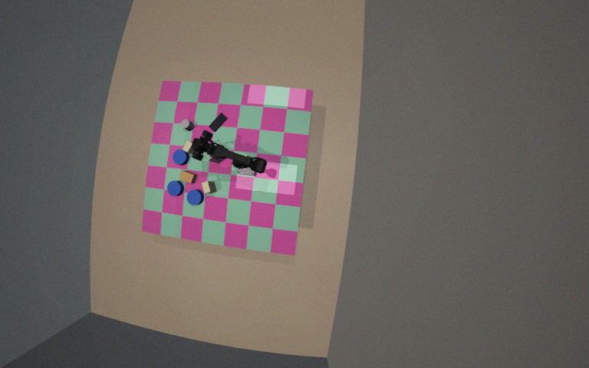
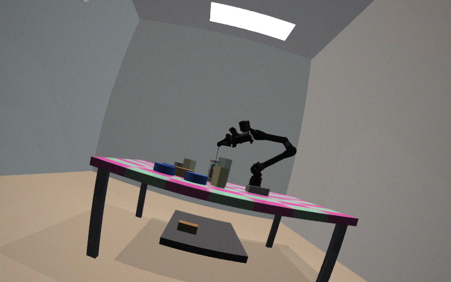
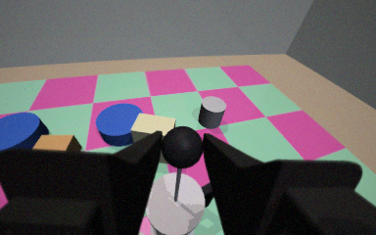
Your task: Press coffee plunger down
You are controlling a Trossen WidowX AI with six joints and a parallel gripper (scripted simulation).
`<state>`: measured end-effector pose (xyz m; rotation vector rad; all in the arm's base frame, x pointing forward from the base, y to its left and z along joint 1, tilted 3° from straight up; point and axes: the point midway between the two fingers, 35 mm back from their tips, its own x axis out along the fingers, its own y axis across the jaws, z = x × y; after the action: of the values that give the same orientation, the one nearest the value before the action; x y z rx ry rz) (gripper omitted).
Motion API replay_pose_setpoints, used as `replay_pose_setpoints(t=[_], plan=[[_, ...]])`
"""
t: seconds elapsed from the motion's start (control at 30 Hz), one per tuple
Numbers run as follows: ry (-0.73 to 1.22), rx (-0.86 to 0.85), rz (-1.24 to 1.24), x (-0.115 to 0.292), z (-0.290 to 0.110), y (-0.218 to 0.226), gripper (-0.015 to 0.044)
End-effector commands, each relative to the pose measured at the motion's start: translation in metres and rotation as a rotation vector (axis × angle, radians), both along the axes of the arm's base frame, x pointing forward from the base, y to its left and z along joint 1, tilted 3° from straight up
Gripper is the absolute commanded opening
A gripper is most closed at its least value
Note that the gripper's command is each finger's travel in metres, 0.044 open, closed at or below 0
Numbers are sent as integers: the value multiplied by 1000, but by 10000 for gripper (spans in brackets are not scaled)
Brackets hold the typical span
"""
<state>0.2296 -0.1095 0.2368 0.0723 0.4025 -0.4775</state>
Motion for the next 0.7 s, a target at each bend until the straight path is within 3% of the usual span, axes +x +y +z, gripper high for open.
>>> replay_pose_setpoints(t=[0.0,0.67], plan=[[62,25,5,0,-31,0,119],[62,25,5,4,-64,-4,119]])
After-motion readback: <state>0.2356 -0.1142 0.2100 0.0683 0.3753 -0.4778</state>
